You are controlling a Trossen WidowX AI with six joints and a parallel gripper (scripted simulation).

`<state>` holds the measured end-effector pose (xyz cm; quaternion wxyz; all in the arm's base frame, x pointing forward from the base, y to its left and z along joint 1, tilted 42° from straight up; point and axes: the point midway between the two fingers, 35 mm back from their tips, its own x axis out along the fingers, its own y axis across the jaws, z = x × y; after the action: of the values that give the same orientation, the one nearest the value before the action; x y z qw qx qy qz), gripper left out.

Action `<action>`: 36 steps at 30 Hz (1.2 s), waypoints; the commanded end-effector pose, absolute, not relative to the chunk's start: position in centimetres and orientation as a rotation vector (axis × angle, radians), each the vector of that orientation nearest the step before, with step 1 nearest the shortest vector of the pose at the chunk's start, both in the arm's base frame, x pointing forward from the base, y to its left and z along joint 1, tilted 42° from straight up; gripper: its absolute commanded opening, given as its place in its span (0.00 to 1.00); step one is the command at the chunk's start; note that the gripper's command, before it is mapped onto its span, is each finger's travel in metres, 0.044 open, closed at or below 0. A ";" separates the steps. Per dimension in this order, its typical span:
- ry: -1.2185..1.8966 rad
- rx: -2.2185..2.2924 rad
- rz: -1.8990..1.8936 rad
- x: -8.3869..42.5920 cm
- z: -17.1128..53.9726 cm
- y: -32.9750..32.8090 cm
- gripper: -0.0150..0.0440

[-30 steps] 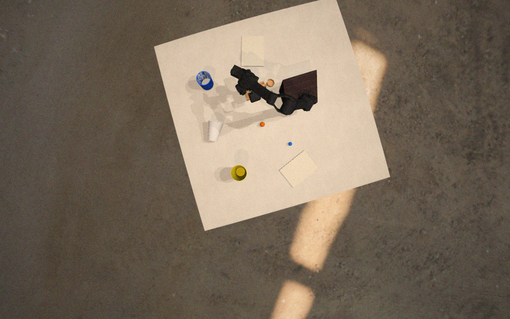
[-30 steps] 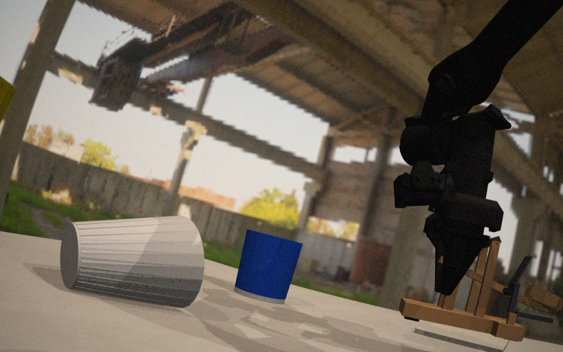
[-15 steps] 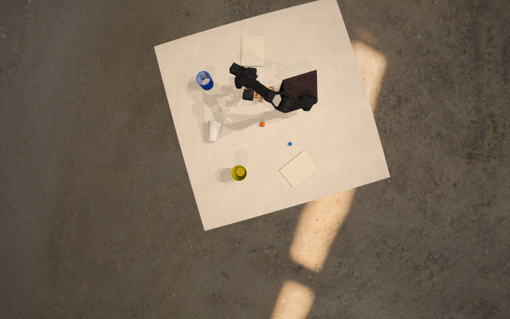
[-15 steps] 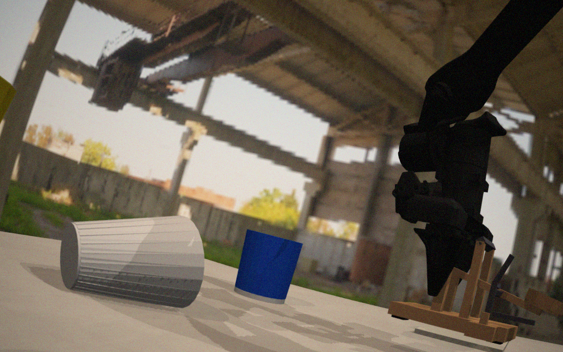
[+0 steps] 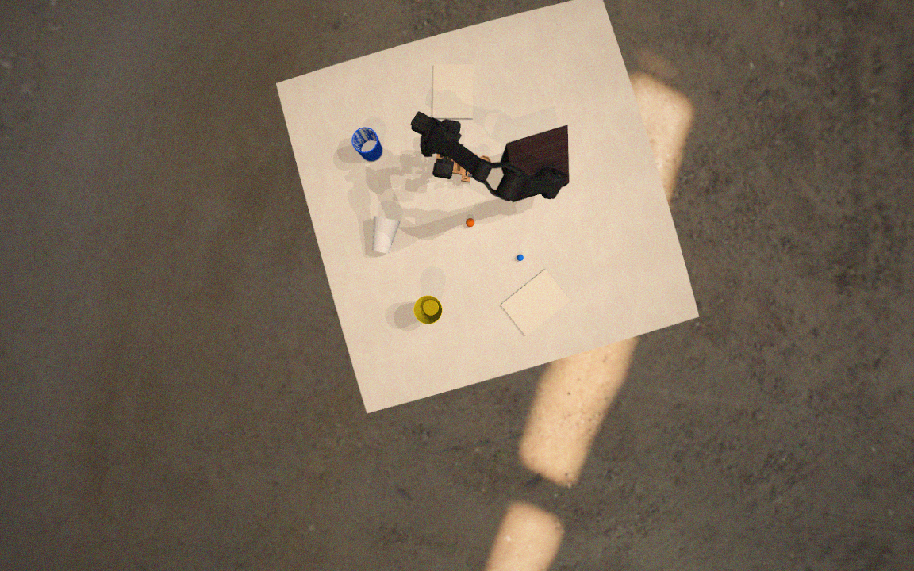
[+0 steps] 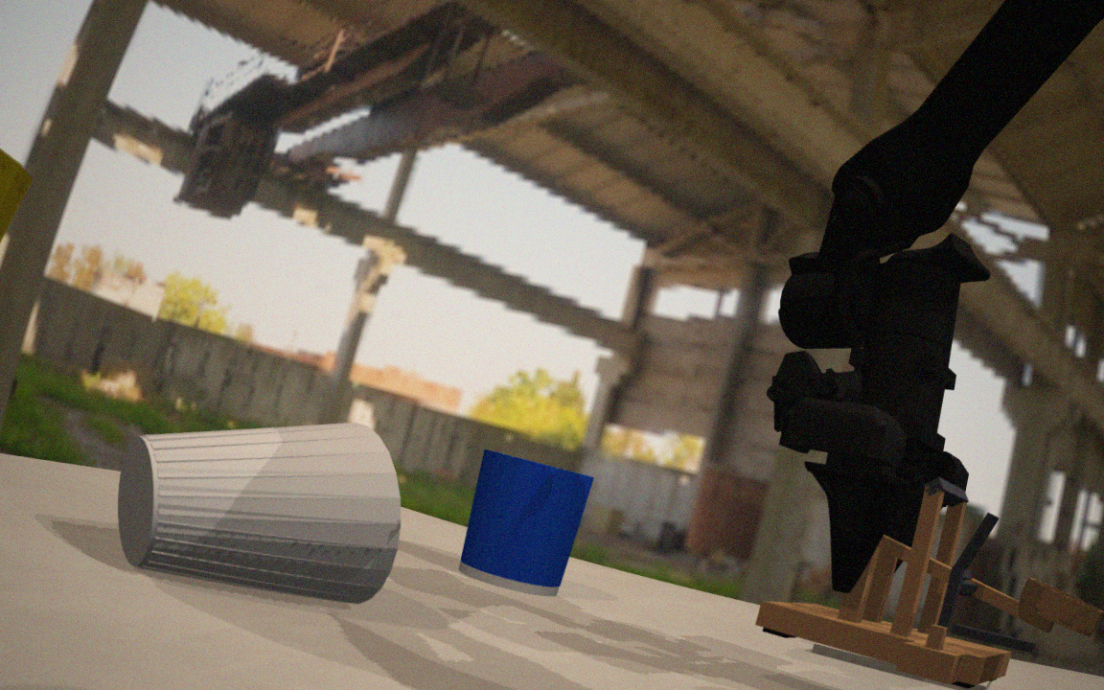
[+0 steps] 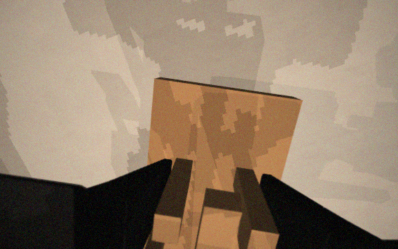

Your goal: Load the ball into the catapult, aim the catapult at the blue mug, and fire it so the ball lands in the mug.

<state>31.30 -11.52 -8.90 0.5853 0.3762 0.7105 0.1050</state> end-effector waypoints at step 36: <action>1.664 0.879 0.245 31.1 -11.3 -9.6 0.79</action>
<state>31.01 -9.51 -11.38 0.5814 0.3770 0.7134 0.1046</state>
